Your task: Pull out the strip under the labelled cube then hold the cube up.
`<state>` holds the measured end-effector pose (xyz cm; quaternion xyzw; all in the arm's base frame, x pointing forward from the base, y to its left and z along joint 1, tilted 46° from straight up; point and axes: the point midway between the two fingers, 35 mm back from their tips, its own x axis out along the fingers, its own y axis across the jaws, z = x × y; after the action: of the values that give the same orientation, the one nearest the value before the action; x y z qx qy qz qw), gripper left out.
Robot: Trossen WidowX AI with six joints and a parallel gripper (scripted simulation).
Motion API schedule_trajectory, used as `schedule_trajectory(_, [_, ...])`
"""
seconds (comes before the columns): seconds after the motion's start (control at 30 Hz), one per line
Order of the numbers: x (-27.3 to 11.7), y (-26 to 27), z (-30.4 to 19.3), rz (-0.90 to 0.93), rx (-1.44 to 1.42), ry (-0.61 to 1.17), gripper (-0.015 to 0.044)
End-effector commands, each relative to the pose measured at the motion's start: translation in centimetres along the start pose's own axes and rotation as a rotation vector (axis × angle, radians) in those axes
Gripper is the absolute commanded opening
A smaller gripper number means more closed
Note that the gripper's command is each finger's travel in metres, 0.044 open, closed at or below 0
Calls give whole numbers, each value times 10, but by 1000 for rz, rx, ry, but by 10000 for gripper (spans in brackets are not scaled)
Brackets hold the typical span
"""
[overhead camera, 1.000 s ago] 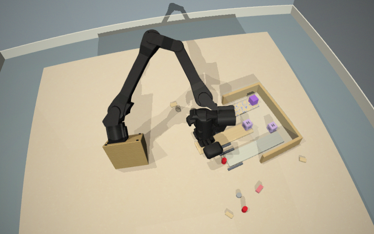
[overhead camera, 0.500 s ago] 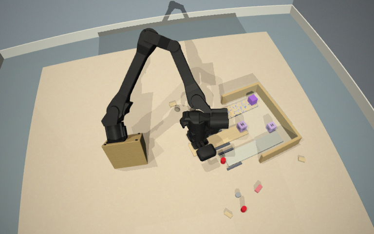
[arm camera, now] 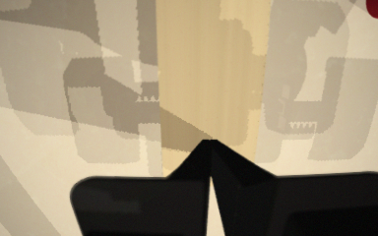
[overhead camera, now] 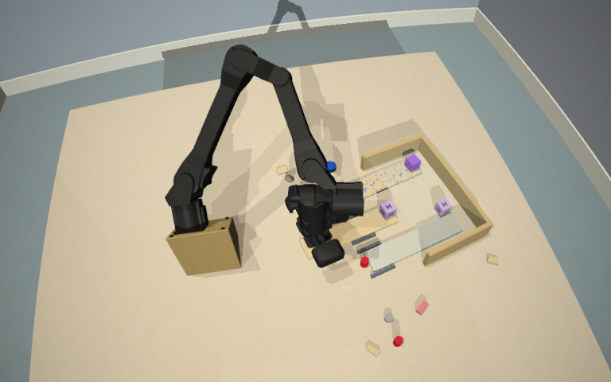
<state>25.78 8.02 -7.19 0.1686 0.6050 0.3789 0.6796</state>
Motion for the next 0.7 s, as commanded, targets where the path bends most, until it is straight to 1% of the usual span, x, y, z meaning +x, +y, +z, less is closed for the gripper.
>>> schedule_trajectory(0.0, [3, 2, -13, 2, 7, 23, 0])
schedule_trajectory(0.67, [3, 2, -44, 1, 8, 24, 0])
